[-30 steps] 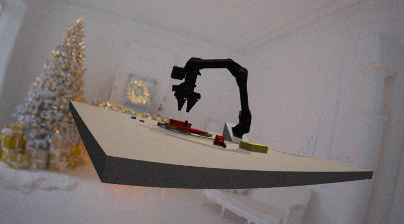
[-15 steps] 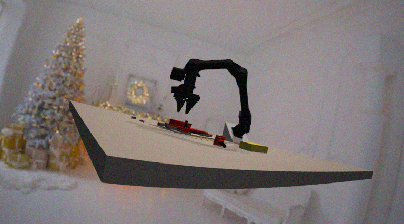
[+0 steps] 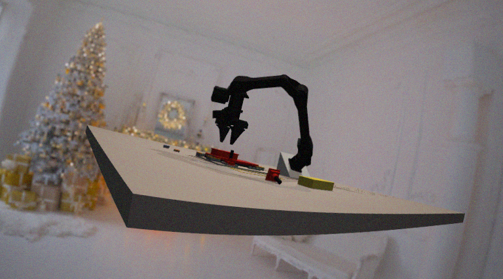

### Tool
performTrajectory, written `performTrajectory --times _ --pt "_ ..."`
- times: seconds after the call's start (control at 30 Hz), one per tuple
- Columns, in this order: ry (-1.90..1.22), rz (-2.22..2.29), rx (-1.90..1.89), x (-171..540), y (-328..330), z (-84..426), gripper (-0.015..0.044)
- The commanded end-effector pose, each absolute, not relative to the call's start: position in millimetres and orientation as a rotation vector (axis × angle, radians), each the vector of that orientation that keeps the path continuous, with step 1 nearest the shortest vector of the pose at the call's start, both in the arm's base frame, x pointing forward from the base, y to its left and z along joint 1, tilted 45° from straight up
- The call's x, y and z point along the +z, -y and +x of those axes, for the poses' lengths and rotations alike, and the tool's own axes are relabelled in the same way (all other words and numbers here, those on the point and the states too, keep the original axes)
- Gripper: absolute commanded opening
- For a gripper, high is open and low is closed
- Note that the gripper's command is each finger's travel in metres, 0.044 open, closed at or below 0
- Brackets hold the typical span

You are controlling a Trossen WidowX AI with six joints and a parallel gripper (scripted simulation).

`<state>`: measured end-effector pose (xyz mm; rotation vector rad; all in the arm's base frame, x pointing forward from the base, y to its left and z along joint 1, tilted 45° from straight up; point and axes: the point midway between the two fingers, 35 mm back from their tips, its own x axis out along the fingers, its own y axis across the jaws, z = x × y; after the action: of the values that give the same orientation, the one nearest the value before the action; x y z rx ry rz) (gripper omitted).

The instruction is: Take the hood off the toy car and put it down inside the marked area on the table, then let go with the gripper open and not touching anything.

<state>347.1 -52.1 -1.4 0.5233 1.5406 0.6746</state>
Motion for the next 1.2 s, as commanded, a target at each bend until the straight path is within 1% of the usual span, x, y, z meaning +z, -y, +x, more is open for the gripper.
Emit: performTrajectory --times 0.0,1.17 --pt "-1.541 0.534 0.673 -3 49 346 0.0440" --pt "-1.541 0.535 0.675 -20 30 343 0.0440"
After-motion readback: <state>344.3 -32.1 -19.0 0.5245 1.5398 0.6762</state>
